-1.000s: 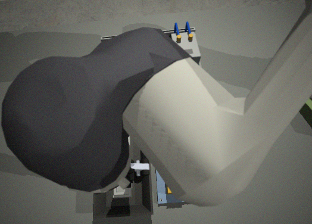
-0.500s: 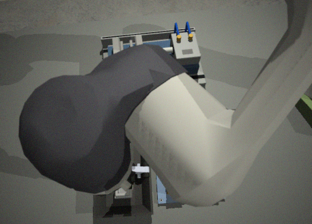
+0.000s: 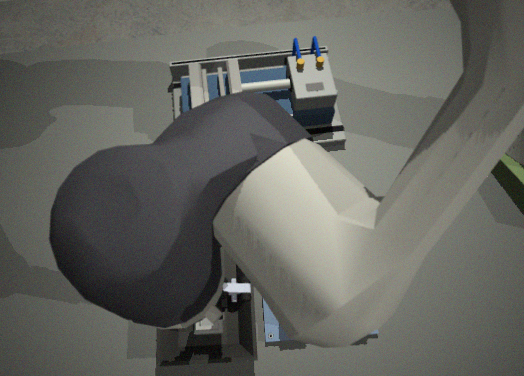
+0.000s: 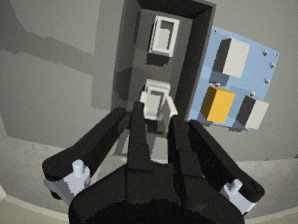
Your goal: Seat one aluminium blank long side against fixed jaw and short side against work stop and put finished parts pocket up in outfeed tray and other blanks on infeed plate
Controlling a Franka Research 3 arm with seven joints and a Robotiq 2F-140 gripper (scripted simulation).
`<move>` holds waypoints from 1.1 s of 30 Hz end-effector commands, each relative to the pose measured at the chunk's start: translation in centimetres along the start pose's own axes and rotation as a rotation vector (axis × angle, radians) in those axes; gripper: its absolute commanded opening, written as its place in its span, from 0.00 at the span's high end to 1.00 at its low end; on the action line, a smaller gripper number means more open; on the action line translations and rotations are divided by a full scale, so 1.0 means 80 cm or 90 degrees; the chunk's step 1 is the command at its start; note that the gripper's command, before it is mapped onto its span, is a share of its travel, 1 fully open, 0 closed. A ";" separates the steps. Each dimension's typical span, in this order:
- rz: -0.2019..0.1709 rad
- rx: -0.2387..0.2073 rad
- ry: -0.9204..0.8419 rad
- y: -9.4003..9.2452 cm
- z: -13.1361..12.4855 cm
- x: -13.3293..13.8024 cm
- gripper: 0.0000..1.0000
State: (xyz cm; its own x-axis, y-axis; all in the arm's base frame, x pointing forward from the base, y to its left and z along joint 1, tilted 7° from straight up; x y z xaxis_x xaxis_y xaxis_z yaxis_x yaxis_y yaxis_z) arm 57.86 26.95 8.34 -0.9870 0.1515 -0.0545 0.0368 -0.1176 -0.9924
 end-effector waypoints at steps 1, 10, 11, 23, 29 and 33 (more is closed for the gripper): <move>0.007 -0.003 0.003 0.002 -0.003 -0.003 1.00; 0.007 -0.003 0.003 0.009 -0.003 -0.003 1.00; 0.007 -0.003 0.003 0.009 -0.003 -0.003 1.00; 0.007 -0.003 0.003 0.010 -0.003 -0.003 1.00; 0.007 -0.003 0.003 0.010 -0.003 -0.003 1.00; 0.007 -0.003 0.003 0.010 -0.003 -0.003 1.00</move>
Point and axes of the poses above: the point where the finger pads meet when closed, its own y axis out along the fingers, its own x axis across the jaws, z = x × y, the point moved 3 cm from there along -y, back along the fingers, and after that the axes turned 8 degrees about y, right-handed, at the moved point
